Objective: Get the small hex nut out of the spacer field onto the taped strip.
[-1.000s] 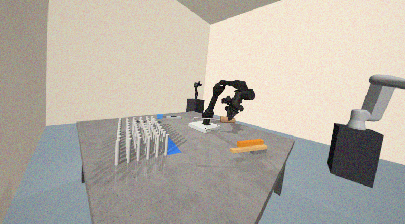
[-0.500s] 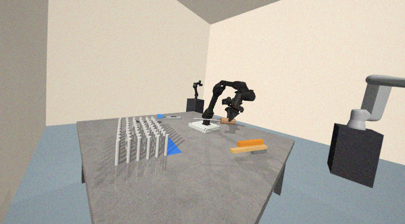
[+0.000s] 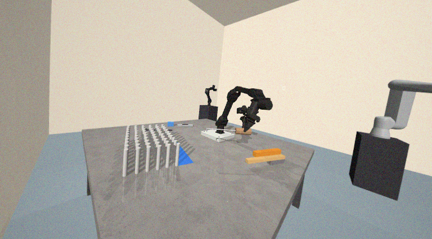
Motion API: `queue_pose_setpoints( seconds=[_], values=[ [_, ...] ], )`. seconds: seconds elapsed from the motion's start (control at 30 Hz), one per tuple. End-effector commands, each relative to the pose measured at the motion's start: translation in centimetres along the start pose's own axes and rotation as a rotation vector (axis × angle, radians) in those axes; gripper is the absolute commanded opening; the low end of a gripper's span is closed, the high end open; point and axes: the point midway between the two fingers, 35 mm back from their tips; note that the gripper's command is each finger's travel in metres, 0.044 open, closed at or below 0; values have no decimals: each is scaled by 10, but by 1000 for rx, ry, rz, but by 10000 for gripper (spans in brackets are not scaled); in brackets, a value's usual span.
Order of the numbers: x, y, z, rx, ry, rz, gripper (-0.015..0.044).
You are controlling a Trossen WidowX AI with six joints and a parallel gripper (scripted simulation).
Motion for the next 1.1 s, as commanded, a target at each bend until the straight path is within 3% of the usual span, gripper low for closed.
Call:
queue_pose_setpoints(
  seconds=[0.0, 1.07],
  values=[
    [3, 1, -1, 5, -6, 8, 0],
    [26, -5, -12, 5, -6, 8, 0]
  ],
)
Point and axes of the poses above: the point midway between the two fingers, 35 mm back from their tips, its own x axis out along the fingers, its own y axis across the jaws, z = x × y, and after that the axes turned 13 degrees about x, right-handed
